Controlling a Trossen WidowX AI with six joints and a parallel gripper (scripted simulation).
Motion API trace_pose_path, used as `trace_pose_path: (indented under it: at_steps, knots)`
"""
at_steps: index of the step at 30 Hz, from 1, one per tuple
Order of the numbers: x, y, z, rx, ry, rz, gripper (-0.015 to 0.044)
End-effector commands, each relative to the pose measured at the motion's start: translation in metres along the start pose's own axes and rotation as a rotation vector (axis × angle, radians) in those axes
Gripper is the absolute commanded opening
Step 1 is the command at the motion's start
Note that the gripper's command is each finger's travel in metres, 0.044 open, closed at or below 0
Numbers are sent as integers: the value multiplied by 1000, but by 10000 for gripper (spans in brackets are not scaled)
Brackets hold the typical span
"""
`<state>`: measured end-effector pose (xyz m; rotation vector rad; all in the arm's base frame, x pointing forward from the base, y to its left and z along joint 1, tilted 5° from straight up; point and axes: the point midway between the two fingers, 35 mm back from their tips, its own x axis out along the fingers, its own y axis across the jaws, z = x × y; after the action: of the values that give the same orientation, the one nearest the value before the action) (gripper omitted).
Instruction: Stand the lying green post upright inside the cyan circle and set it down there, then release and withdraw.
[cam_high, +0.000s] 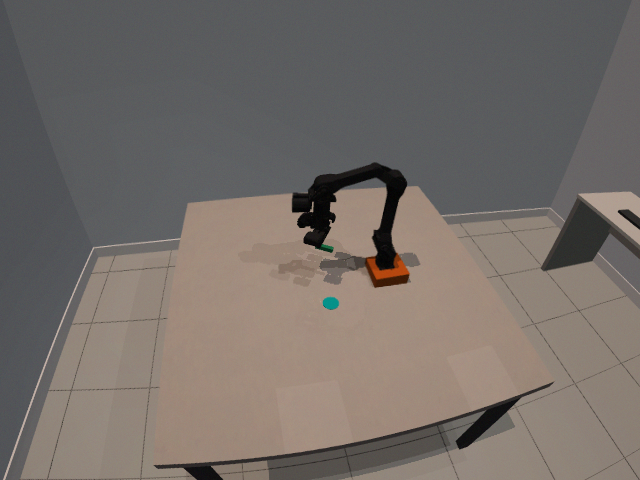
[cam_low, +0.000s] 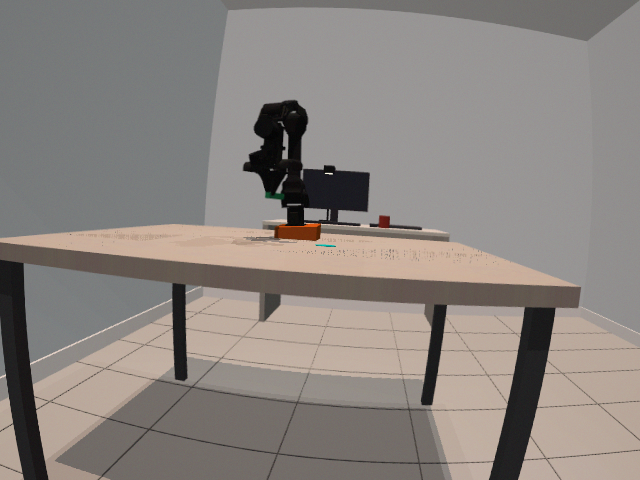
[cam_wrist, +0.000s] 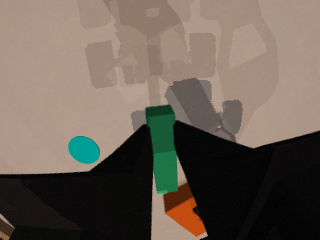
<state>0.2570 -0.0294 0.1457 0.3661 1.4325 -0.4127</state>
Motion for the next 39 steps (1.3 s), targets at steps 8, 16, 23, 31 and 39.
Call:
trace_pose_path:
  at_steps: [8, 16, 23, 31, 39]
  knots:
    - [-3, 30, -10, -305, 0, 7, 23]
    - [-5, 52, -20, -541, 3, 12, 23]
    - [-6, 70, -31, -746, 5, 14, 23]
    - [-8, 90, -45, -980, 9, 15, 23]
    - [-8, 107, -60, -1214, 14, 14, 23]
